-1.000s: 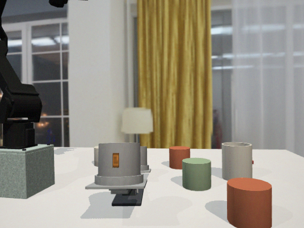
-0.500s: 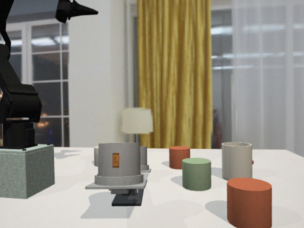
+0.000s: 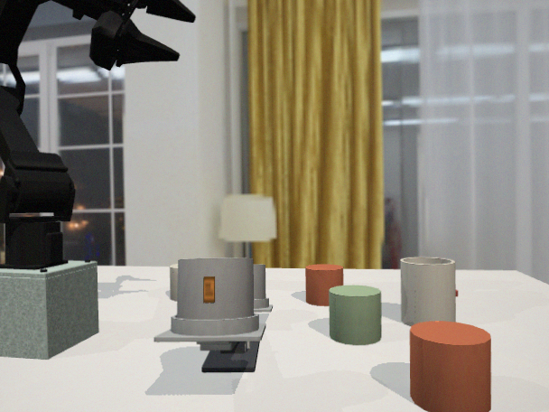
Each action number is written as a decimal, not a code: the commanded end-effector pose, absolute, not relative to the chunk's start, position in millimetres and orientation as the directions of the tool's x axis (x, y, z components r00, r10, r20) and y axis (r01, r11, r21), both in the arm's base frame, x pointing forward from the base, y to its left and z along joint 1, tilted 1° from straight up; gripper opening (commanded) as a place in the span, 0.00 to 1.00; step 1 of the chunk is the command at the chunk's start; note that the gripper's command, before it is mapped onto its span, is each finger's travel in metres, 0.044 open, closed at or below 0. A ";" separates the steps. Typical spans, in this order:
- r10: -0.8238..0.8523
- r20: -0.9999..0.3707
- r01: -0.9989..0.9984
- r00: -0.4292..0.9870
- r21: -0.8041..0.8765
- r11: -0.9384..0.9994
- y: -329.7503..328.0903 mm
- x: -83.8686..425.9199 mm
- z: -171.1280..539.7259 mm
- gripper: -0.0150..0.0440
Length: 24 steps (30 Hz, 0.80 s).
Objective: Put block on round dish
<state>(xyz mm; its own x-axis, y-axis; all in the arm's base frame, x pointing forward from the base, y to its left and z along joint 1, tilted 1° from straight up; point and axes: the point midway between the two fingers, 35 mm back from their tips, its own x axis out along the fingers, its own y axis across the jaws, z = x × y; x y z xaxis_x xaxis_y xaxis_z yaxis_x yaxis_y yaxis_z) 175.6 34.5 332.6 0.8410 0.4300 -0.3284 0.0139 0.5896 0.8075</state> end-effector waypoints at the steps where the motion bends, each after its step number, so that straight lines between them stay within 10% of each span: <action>1: 0.386 -0.370 0.013 0.845 0.736 0.677 25.3 178.5 312.0 1.00; 24: 0.141 -0.648 -0.104 0.748 0.096 0.990 -22.3 170.4 179.2 1.00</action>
<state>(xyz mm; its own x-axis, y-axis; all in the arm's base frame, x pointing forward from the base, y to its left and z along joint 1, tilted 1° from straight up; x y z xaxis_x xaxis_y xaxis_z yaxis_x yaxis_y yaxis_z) 173.9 -17.7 195.5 0.7684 0.1673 -0.6177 -0.0790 0.9826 0.1679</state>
